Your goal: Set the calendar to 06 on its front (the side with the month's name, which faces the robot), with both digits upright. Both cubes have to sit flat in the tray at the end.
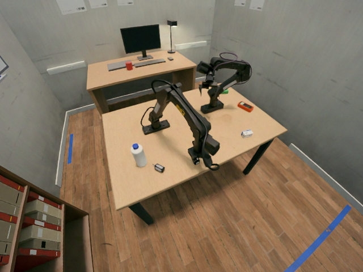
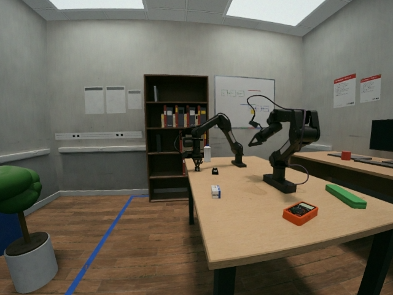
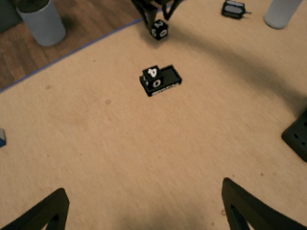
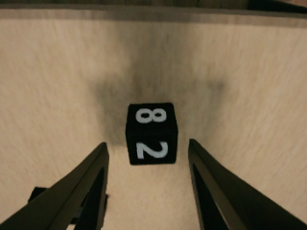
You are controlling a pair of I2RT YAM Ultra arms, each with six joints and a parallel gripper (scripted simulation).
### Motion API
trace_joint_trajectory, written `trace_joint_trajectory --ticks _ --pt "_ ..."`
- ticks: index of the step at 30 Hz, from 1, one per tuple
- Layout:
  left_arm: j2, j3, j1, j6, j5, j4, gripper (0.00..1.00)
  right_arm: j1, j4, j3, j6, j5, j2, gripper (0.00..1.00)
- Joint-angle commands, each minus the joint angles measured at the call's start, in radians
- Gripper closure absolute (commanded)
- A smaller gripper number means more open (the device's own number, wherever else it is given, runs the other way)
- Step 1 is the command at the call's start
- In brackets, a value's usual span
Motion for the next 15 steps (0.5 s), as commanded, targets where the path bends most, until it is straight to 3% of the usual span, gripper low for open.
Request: trace_joint_trajectory --ticks 1,15 --pt "0.004 0.023 -0.006 -0.005 -0.025 -0.007 0.00 0.005 0.032 -0.013 0.010 -0.004 0.011 0.45" --pt "0.004 0.023 -0.006 -0.005 -0.025 -0.007 0.00 0.005 0.068 -0.037 0.008 -0.003 0.022 0.45"
